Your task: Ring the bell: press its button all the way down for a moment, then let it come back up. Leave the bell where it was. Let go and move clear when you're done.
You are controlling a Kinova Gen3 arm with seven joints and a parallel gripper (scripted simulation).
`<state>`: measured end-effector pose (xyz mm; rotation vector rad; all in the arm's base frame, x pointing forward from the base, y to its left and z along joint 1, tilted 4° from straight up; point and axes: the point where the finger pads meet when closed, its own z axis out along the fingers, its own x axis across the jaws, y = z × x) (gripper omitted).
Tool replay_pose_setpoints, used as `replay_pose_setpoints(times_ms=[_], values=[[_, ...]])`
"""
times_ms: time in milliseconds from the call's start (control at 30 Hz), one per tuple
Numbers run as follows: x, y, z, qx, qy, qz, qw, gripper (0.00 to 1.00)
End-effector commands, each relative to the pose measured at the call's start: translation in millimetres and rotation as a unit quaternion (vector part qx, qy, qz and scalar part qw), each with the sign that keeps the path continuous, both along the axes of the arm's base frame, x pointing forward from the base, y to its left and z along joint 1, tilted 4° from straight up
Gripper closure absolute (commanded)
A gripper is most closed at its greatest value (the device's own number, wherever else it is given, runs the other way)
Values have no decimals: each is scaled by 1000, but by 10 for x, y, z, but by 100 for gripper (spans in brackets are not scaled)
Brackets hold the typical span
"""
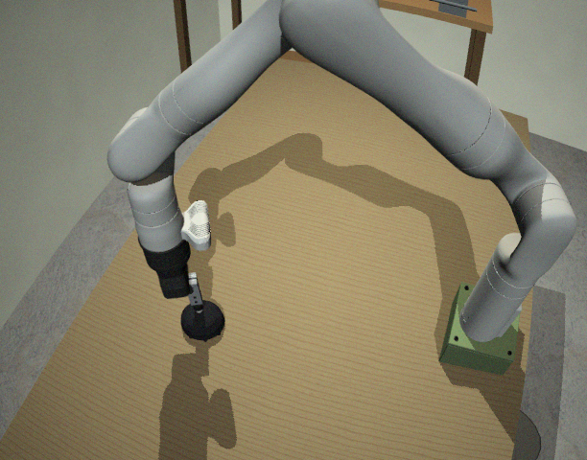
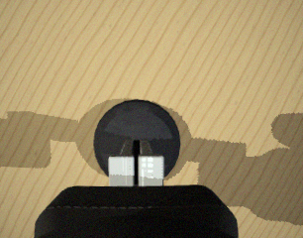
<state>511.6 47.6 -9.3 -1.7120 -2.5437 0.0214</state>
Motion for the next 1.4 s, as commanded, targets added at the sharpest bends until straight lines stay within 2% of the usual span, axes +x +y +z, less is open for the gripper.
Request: replay_pose_setpoints(times_ms=[0, 1067, 1367], values=[[8, 0, 10, 0, -1, 0, 1000, 83], [8, 0, 8, 0, -1, 0, 1000, 83], [3, 2, -58, 0, -1, 0, 1000, 83]])
